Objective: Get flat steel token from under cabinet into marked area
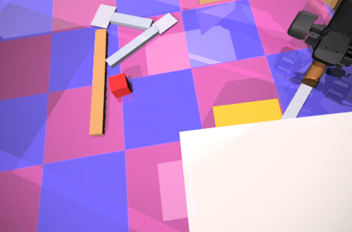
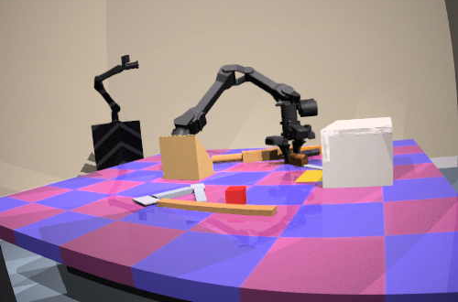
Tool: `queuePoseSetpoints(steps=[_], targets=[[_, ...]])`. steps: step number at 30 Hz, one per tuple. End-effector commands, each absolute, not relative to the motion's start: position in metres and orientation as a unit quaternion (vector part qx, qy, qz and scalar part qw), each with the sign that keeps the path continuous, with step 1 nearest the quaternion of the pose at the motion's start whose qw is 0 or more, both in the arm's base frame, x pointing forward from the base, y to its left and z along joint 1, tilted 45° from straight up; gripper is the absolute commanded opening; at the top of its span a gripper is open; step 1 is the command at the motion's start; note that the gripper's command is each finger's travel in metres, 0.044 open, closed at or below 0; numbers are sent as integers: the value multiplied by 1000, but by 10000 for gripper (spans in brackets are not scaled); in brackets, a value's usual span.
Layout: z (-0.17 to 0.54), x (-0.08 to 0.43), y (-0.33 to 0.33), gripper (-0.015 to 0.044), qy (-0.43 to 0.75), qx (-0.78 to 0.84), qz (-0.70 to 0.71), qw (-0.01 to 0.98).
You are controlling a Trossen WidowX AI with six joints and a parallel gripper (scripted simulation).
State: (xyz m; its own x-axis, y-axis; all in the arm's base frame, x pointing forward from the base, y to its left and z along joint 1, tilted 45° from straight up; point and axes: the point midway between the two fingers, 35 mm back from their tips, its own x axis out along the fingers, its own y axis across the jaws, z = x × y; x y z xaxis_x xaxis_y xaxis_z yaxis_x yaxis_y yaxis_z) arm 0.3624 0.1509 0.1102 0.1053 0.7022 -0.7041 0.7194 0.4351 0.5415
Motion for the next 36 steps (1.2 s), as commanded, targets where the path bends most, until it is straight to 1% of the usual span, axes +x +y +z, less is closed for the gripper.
queuePoseSetpoints(steps=[1,36], targets=[[106,369,146,0,668,531,-9,521],[84,399,119,0,668,531,-9,522]])
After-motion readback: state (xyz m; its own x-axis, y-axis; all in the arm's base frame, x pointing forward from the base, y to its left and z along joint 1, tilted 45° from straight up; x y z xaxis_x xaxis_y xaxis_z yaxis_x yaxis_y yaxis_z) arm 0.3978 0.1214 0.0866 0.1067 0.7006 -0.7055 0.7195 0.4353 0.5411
